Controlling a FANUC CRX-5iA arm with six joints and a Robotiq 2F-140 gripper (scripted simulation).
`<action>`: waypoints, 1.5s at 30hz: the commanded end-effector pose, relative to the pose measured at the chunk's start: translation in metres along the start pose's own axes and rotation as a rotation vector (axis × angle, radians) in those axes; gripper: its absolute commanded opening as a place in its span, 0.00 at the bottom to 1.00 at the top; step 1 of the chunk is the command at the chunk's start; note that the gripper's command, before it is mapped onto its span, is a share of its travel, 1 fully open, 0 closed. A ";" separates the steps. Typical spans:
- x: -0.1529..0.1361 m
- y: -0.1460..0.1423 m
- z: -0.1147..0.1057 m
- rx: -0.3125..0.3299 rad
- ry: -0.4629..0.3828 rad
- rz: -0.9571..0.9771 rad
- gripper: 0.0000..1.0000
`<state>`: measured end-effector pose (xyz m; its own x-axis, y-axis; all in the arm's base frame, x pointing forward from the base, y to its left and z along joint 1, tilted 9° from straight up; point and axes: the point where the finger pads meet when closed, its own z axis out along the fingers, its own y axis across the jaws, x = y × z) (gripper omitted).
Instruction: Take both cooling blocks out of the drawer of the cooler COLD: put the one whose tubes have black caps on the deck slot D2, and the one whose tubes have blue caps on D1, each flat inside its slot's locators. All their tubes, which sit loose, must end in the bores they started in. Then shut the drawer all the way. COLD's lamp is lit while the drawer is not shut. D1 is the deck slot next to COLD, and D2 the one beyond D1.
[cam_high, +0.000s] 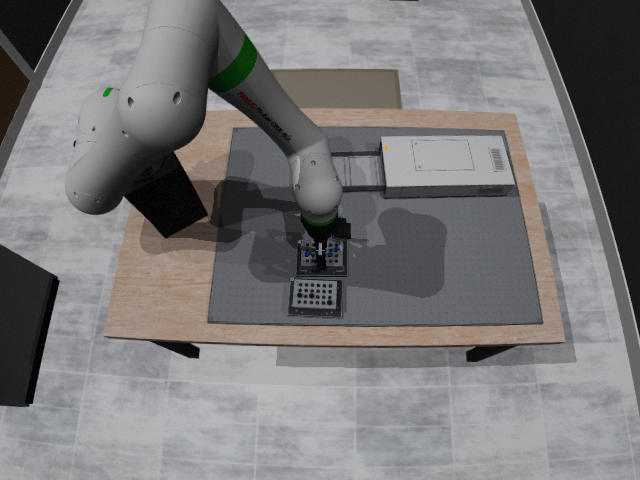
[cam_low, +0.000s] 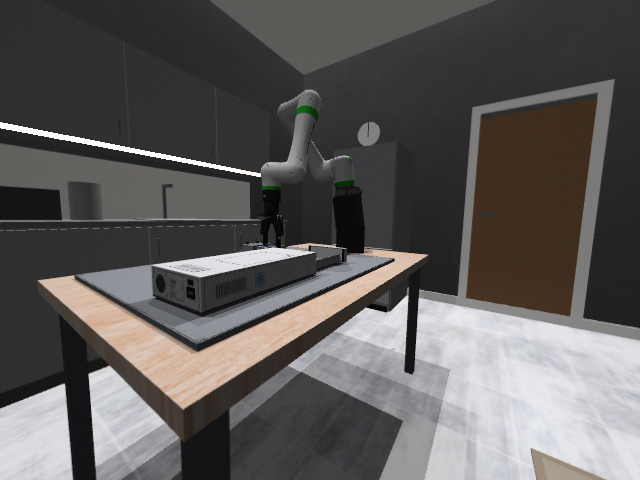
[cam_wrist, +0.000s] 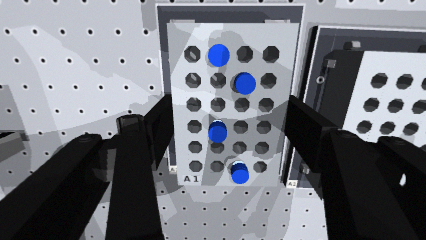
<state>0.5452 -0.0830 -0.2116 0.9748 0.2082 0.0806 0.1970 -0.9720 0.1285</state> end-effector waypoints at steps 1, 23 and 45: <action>0.001 0.000 -0.001 0.000 0.002 0.000 0.10; 0.001 0.000 0.000 0.000 0.002 0.000 0.10; 0.001 0.000 0.000 0.000 0.002 0.000 0.19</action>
<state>0.5452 -0.0831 -0.2123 0.9748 0.2082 0.0806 0.1970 -0.9720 0.1285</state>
